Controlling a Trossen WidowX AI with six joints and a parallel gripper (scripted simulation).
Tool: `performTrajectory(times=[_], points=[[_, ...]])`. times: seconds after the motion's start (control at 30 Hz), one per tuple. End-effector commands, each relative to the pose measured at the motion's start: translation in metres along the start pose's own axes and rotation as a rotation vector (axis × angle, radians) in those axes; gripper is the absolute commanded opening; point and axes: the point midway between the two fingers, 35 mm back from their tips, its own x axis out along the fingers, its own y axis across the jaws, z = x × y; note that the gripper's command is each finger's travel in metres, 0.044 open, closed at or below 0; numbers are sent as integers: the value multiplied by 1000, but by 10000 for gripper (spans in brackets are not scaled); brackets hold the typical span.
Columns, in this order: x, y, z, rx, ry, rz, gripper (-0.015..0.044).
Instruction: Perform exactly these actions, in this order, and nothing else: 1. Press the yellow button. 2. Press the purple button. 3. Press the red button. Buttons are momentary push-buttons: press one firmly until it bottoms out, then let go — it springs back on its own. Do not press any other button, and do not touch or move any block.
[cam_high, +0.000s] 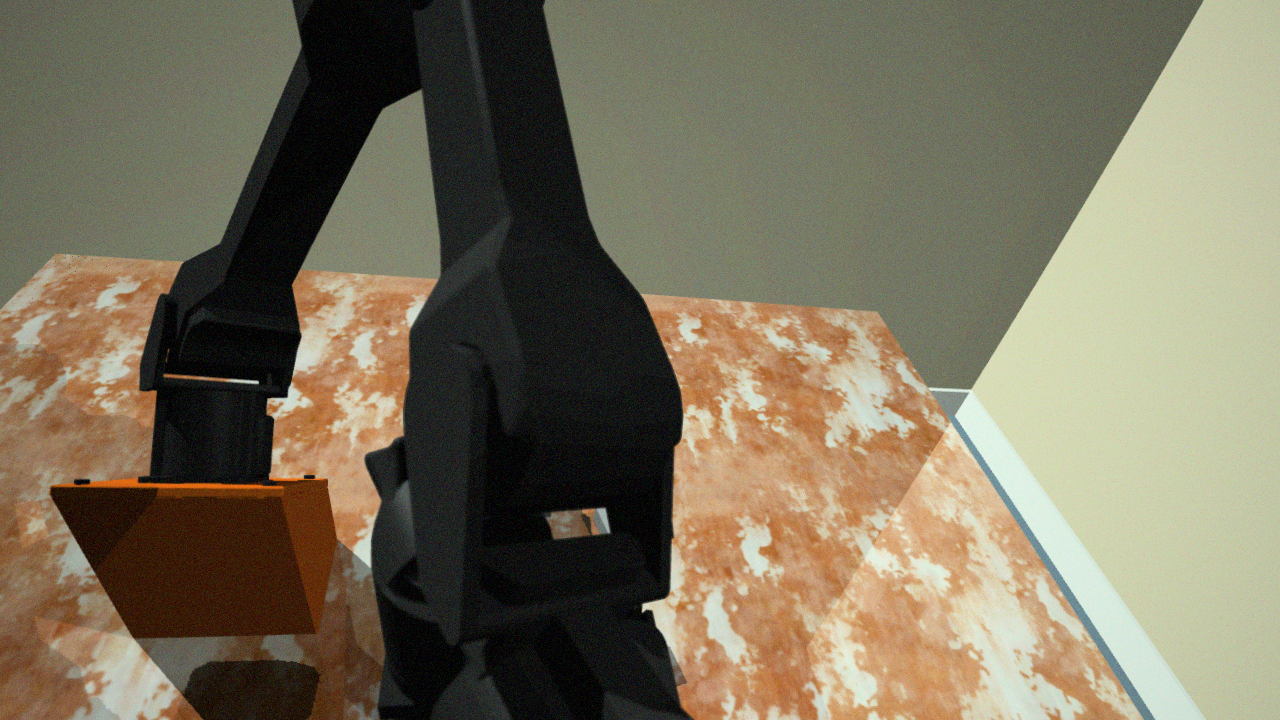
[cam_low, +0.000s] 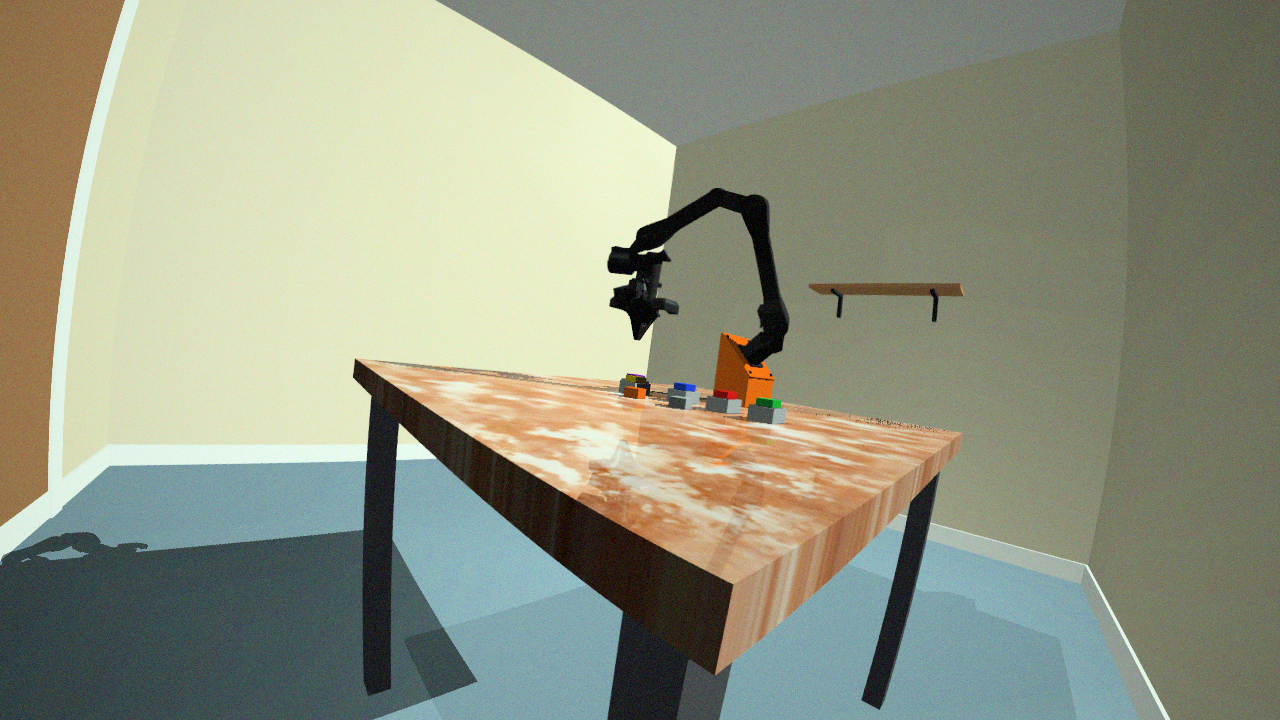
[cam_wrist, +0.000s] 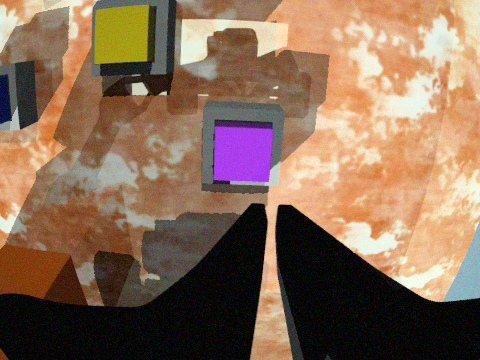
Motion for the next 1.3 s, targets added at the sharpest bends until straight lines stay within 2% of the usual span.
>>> performTrajectory(times=[0.0,0.93,1.27], points=[[52,6,-7,7,19,32,20],[88,8,-8,6,18,34,20],[89,8,-8,6,18,34,20]])
